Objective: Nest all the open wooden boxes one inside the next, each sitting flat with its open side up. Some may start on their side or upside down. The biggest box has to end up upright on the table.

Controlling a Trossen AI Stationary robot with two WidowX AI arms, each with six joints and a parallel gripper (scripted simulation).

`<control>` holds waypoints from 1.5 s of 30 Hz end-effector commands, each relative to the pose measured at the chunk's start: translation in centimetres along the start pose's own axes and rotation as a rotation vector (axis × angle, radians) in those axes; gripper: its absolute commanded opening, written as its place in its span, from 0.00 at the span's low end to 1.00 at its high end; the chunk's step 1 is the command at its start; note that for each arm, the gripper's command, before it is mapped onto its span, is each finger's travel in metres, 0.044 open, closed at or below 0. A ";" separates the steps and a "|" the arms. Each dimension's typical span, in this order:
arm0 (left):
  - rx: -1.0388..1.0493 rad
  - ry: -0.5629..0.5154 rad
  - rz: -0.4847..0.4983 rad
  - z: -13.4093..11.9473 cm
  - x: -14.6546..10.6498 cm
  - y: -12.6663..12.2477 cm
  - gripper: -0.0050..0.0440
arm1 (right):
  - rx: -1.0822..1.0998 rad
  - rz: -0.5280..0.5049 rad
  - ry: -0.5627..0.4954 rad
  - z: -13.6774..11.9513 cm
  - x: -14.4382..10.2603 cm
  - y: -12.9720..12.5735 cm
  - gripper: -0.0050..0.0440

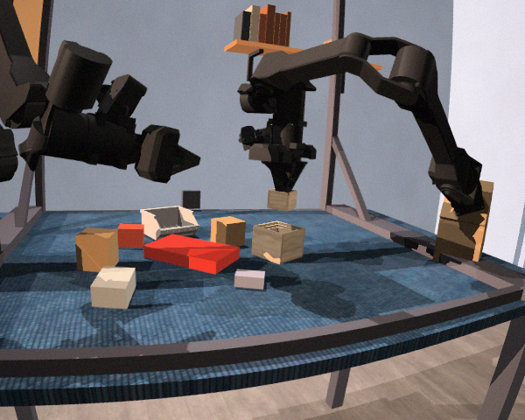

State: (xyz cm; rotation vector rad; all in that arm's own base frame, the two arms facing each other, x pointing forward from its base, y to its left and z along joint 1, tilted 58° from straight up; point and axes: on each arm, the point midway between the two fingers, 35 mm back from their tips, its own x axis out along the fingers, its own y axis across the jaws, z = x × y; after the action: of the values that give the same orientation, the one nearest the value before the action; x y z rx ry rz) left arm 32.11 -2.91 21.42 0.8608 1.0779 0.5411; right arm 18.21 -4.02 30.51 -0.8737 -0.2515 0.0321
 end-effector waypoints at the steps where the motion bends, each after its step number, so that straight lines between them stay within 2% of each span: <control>1: -0.010 -0.009 -0.001 0.3 -0.3 0.1 0.44 | -0.086 0.010 -0.025 0.6 -0.6 0.2 0.92; 10: -0.002 -0.012 0.001 0.5 -0.4 0.0 0.44 | -0.088 0.008 -0.027 0.8 -0.5 0.0 0.92; 19: 0.181 -0.012 0.000 0.3 -0.4 0.1 0.44 | -0.088 0.008 -0.027 0.8 -0.5 0.0 0.92; 45: 1.010 -0.011 0.002 0.3 -0.3 0.0 0.44 | -0.088 0.008 -0.027 0.8 -0.5 0.0 0.92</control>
State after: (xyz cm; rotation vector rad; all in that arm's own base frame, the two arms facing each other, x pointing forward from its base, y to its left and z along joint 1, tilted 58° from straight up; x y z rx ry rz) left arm 32.09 -2.98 21.38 1.6147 1.3405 0.0428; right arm 17.56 -3.48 30.95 -0.9667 -0.2776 0.0393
